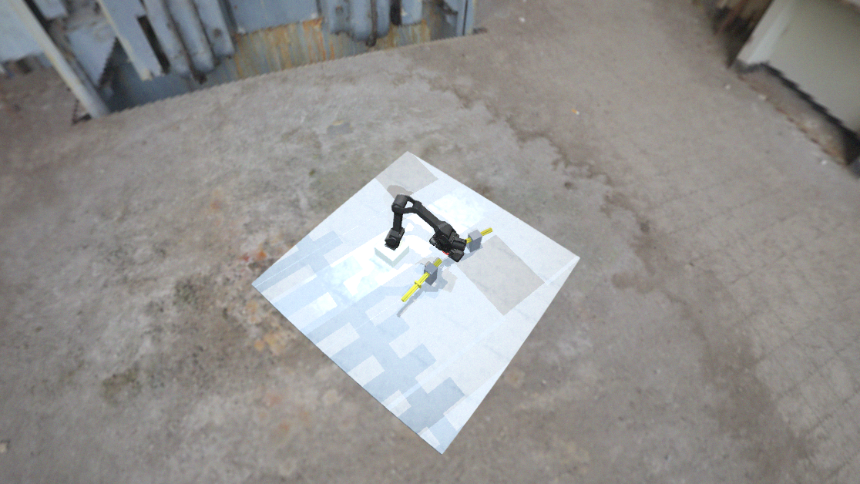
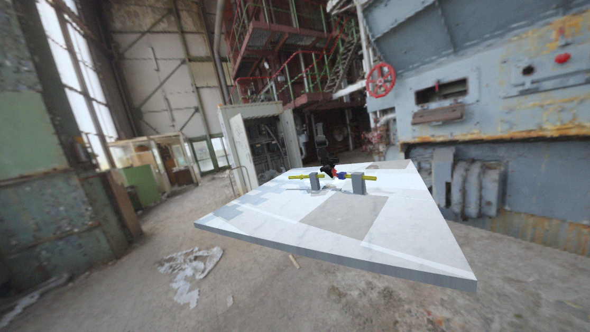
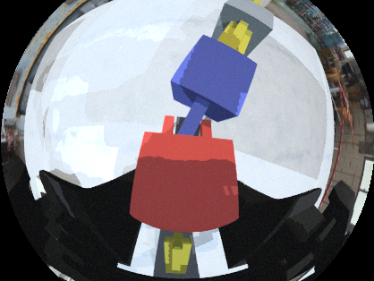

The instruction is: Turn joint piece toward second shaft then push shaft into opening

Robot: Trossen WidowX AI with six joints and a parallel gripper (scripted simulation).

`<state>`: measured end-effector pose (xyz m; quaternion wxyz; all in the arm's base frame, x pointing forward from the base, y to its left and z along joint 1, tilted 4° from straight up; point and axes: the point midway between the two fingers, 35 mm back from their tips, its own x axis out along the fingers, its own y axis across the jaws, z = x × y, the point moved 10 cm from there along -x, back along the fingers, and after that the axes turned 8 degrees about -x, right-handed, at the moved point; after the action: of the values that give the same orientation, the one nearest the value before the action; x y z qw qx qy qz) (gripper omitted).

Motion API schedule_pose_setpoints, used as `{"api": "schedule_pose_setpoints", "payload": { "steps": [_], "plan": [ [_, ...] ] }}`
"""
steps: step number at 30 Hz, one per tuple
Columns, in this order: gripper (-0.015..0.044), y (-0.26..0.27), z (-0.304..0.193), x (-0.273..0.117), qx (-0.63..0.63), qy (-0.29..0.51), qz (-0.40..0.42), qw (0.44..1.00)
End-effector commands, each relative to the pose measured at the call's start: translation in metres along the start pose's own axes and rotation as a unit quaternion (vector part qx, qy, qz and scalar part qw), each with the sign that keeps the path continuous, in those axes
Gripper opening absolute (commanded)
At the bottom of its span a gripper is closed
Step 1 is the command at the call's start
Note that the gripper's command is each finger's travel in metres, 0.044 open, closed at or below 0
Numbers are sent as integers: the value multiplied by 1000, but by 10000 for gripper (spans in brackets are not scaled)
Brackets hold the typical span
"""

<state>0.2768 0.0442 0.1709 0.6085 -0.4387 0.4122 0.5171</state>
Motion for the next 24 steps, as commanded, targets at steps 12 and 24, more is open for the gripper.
{"api": "schedule_pose_setpoints", "payload": {
  "steps": [12,24],
  "plan": [
    [0,0,-1,0,0,-6,0,1000],
    [147,0,-1,0,0,-6,0,1000]
  ]
}}
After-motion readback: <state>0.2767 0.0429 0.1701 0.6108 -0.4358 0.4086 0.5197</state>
